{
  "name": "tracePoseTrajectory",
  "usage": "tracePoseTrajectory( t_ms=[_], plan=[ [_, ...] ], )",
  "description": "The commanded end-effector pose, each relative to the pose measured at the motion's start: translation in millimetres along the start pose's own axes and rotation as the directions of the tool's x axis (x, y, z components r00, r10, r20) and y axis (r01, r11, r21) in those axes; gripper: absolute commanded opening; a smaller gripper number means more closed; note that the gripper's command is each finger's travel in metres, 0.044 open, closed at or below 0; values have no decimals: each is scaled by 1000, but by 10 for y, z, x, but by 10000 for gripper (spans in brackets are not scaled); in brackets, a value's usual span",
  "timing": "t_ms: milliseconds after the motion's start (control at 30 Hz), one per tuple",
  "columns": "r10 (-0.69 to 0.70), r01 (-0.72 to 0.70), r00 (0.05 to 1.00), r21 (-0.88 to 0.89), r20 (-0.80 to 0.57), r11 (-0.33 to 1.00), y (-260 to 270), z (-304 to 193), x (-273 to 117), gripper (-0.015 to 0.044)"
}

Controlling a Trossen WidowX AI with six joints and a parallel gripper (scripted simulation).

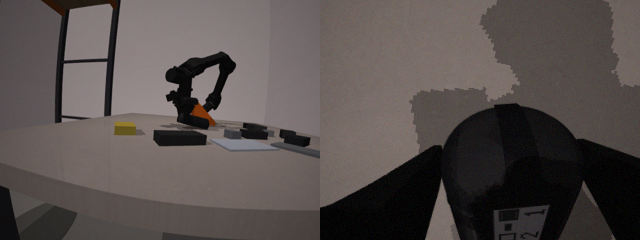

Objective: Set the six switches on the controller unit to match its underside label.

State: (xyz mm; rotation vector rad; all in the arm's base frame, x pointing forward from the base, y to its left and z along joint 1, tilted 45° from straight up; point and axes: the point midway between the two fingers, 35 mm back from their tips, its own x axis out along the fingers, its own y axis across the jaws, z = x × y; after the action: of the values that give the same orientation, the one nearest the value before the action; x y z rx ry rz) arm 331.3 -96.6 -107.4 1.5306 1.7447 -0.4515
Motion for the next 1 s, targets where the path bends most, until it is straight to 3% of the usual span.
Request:
tracePoseTrajectory(
  t_ms=[0, 933, 967],
  plan=[
    [0, 0, 1000, 5, -11, 1000, 4, -15, 54, 338],
    [-3, 3, 1000, 0, -5, 1000, 1, 24, 179, 338],
    [-3, 3, 1000, -1, -5, 1000, 2, 27, 188, 364]
  ],
)
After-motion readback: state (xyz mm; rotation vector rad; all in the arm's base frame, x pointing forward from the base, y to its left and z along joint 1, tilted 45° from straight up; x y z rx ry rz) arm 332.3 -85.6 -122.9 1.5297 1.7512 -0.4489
